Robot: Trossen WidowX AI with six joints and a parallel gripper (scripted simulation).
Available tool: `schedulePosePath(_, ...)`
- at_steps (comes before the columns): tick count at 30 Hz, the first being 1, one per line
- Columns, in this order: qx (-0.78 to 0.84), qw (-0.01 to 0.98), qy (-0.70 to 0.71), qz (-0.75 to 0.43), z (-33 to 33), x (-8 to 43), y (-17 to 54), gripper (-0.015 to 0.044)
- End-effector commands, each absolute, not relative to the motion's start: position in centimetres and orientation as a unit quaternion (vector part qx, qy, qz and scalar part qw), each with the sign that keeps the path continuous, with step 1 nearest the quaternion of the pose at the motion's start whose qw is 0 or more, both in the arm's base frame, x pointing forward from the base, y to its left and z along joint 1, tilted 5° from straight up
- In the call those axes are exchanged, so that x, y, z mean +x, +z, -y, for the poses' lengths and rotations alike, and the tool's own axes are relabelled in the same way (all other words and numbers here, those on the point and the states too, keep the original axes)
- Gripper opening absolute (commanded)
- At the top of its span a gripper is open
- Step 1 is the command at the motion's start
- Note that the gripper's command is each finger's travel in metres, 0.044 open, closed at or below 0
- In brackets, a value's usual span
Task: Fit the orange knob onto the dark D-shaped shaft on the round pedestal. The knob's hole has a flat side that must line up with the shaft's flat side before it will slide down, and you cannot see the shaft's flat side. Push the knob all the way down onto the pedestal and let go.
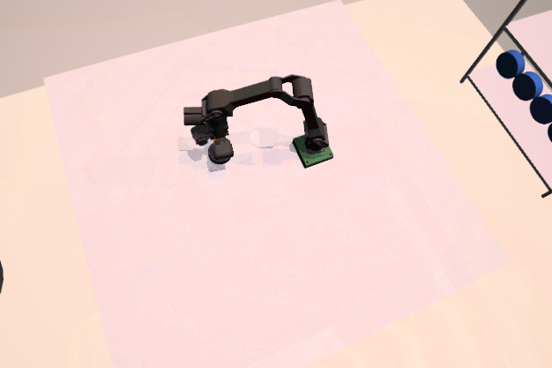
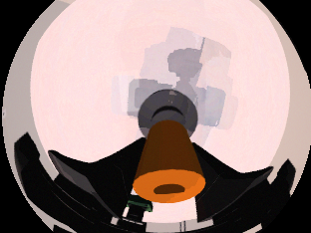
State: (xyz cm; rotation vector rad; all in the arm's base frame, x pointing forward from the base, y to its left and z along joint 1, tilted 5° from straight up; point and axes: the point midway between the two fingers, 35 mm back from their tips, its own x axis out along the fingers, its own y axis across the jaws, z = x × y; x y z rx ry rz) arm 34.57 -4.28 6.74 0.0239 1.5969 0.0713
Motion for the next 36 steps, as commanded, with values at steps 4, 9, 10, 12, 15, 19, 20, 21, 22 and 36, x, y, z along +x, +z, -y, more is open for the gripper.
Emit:
schedulePosePath(4,0.012,0.698,0.027,-0.715,4.35,34.71,6.85,0.0000)
schedulePosePath(9,0.012,0.698,0.027,-0.715,4.42,34.96,6.74,0.0000)
schedulePosePath(10,0.012,0.698,0.027,-0.715,4.44,35.01,6.75,0.0000)
schedulePosePath(12,0.012,0.698,0.027,-0.715,4.48,35.10,6.81,0.0000)
schedulePosePath(15,0.012,0.698,0.027,-0.715,4.45,35.09,6.54,0.0000)
schedulePosePath(19,0.012,0.698,0.027,-0.715,4.43,35.02,6.53,0.0000)
schedulePosePath(20,0.012,0.698,0.027,-0.715,4.43,35.02,6.53,0.0000)
schedulePosePath(21,0.012,0.698,0.027,-0.715,4.43,35.01,6.53,0.0000)
schedulePosePath(22,0.012,0.698,0.027,-0.715,4.42,34.98,6.50,0.0000)
schedulePosePath(36,0.012,0.698,0.027,-0.715,4.34,34.62,6.72,0.0000)
